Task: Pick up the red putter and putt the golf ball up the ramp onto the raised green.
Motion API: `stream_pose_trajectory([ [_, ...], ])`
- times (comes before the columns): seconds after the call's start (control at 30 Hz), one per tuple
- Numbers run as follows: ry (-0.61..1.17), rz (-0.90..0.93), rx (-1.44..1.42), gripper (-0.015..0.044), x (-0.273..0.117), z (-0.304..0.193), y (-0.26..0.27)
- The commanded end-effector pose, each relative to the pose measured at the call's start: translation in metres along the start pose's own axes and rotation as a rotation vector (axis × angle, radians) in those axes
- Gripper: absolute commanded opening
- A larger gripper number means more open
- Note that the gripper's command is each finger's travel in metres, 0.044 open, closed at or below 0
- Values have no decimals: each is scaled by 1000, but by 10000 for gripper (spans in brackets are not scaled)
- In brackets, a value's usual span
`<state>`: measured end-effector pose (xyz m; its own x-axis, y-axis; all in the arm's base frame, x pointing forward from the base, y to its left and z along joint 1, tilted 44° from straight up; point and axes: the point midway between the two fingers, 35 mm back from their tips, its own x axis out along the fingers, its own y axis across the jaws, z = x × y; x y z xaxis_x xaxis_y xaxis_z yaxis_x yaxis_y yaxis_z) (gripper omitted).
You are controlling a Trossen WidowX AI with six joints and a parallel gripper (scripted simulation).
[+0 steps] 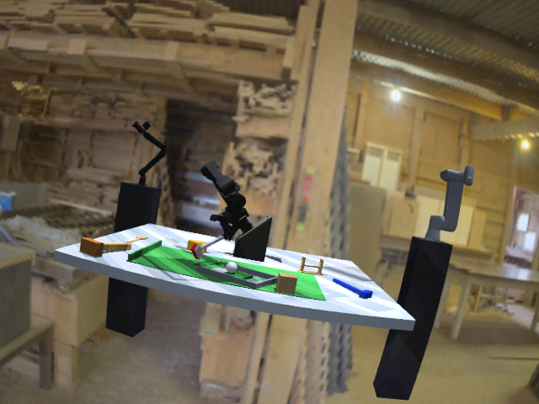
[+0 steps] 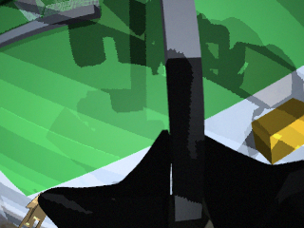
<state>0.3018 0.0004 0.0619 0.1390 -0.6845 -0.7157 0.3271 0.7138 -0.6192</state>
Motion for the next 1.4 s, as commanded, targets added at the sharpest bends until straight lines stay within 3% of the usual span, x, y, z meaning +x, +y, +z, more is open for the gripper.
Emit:
stream_pose_trajectory([
  [0.0,-5,6,4,0,-25,1,3],
  [0.13,-6,4,4,0,-41,0,2],
  [1.37,-6,3,-6,0,-33,0,3],
])
